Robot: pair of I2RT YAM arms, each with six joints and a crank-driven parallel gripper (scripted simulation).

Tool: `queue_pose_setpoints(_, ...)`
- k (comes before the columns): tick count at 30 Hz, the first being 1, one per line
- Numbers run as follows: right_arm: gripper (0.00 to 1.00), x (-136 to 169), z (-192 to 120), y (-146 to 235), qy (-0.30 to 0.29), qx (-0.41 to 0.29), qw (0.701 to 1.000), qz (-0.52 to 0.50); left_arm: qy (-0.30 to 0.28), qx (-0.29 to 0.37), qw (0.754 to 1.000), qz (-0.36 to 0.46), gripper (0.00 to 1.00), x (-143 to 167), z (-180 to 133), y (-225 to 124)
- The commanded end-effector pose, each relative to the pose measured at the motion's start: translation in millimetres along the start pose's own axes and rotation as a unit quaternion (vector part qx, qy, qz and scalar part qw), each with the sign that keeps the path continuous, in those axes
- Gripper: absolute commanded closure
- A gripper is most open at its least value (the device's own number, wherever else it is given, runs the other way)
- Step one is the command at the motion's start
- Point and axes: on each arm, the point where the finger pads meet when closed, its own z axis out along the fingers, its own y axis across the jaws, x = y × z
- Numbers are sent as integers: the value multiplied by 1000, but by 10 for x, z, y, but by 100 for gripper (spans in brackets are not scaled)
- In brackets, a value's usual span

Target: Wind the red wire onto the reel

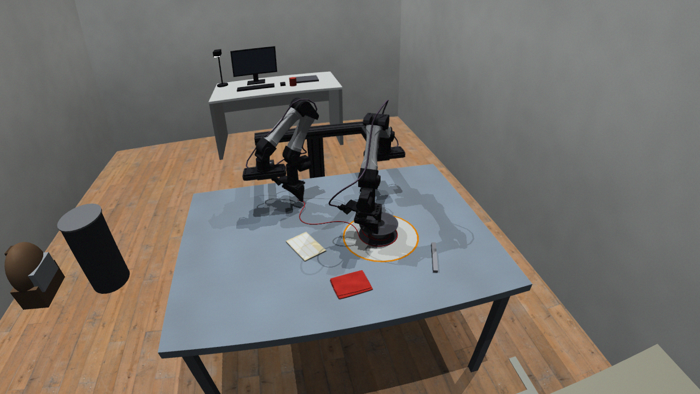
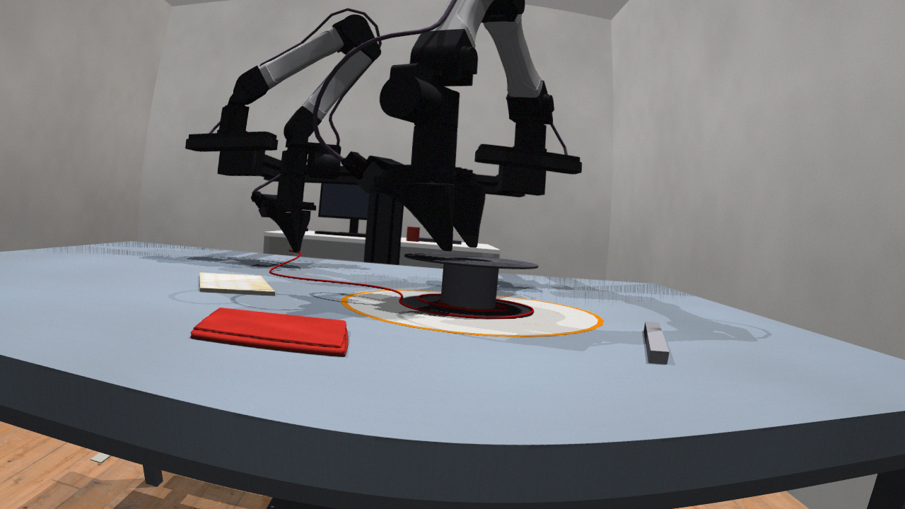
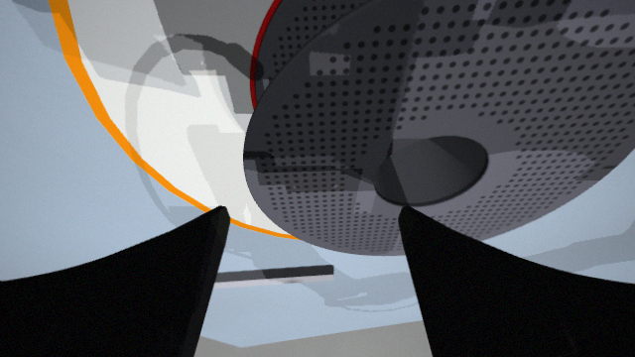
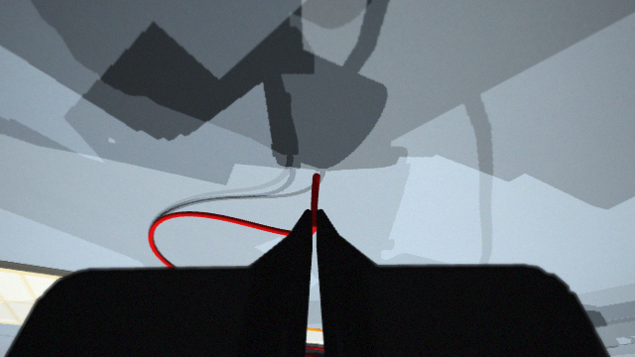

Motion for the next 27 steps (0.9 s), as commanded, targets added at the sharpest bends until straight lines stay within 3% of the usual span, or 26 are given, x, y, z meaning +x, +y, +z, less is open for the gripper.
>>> queue_pose_setpoints(1, 100, -3, -10, -56, 0, 5, 1000, -9, -4, -19, 1000, 9, 7, -73, -264, 120)
queue_pose_setpoints(10, 100, 0, -11, -54, 0, 5, 1000, -8, -4, -19, 1000, 9, 7, -100, -143, 122)
queue_pose_setpoints(18, 100, 6, -11, -54, 0, 5, 1000, -7, -4, -19, 1000, 9, 7, -94, 287, 130)
queue_pose_setpoints(27, 100, 12, -12, -57, 0, 5, 1000, -5, -4, -19, 1000, 9, 7, -86, 227, 227)
